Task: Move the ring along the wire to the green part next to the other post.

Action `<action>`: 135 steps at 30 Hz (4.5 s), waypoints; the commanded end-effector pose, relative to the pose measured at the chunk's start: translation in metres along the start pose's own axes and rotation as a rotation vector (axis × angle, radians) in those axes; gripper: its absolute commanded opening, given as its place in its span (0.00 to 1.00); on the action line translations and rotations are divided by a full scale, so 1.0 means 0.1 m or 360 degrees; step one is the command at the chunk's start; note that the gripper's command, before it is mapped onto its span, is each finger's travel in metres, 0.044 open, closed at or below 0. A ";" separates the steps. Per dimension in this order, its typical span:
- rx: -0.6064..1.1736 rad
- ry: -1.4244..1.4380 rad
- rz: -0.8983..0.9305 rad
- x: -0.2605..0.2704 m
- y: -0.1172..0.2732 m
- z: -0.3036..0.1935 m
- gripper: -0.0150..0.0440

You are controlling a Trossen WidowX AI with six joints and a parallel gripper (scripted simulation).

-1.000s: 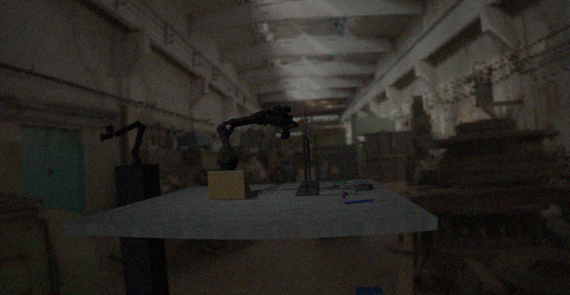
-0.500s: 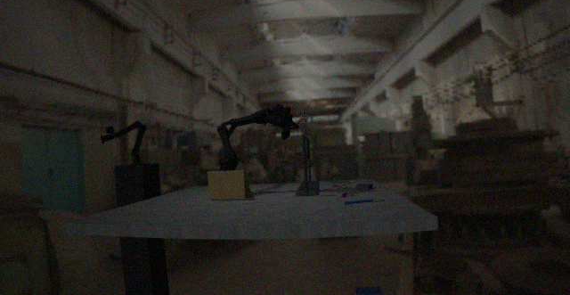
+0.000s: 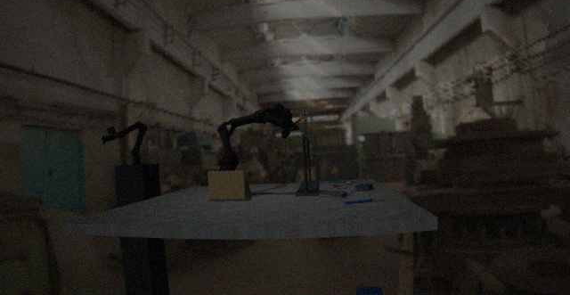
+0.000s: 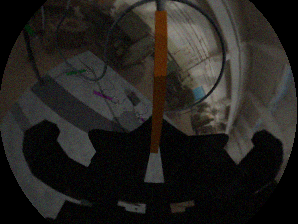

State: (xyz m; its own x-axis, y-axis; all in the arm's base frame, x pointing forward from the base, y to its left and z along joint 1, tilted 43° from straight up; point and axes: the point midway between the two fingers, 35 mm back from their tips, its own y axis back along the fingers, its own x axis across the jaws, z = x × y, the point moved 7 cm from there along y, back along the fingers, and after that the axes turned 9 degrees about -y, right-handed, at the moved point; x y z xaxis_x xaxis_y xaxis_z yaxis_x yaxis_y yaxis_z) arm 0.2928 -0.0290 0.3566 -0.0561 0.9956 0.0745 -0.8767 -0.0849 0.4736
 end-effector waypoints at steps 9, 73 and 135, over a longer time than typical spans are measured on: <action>-0.0010 -0.0229 0.0127 -0.01 -0.01 -0.01 0.00; -0.0059 -0.1392 0.0788 0.04 -0.05 -0.07 0.00; -0.0106 -0.2520 0.1427 0.12 -0.05 -0.08 0.00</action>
State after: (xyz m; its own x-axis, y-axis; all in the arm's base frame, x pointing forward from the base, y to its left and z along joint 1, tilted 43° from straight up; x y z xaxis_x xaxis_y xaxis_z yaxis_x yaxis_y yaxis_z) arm 0.2928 -0.0162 0.3483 -0.0470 -0.2772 0.9597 -0.8567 -0.4828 -0.1815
